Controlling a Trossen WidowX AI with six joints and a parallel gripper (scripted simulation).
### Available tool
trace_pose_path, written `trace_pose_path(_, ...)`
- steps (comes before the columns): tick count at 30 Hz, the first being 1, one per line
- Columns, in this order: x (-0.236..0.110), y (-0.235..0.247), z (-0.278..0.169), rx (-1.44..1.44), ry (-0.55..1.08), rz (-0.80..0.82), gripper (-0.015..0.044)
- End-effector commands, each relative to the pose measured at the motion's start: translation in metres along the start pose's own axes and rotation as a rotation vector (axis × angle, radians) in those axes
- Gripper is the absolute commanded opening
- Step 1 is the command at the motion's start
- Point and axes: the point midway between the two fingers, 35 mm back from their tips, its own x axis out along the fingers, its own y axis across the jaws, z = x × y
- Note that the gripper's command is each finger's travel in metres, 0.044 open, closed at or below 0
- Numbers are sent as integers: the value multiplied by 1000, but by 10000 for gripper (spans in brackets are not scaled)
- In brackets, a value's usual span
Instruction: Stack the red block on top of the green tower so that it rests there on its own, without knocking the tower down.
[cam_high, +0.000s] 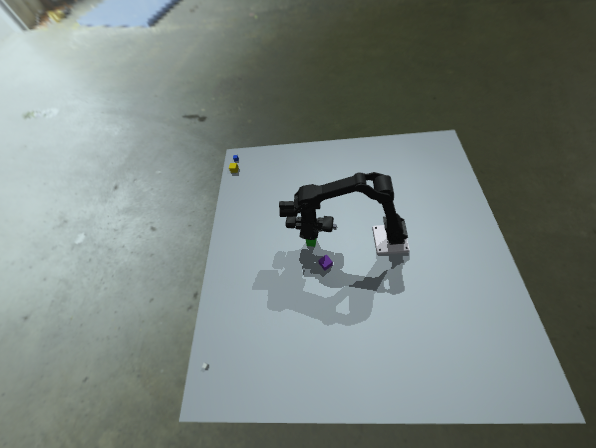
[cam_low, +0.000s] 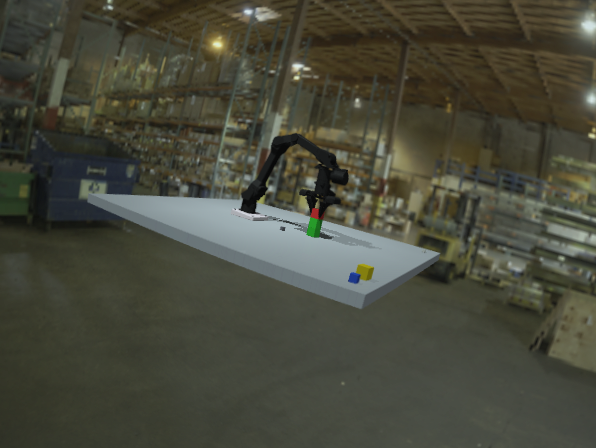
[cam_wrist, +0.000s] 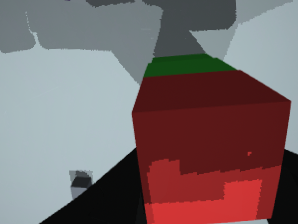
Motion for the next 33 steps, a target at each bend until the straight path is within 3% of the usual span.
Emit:
trace_pose_path(1,1,0,0,-3,2,-1,0)
trace_pose_path(12,0,0,0,-3,2,-1,0)
trace_pose_path(28,0,0,0,0,0,0,420)
trace_pose_path(33,0,0,0,0,0,0,440)
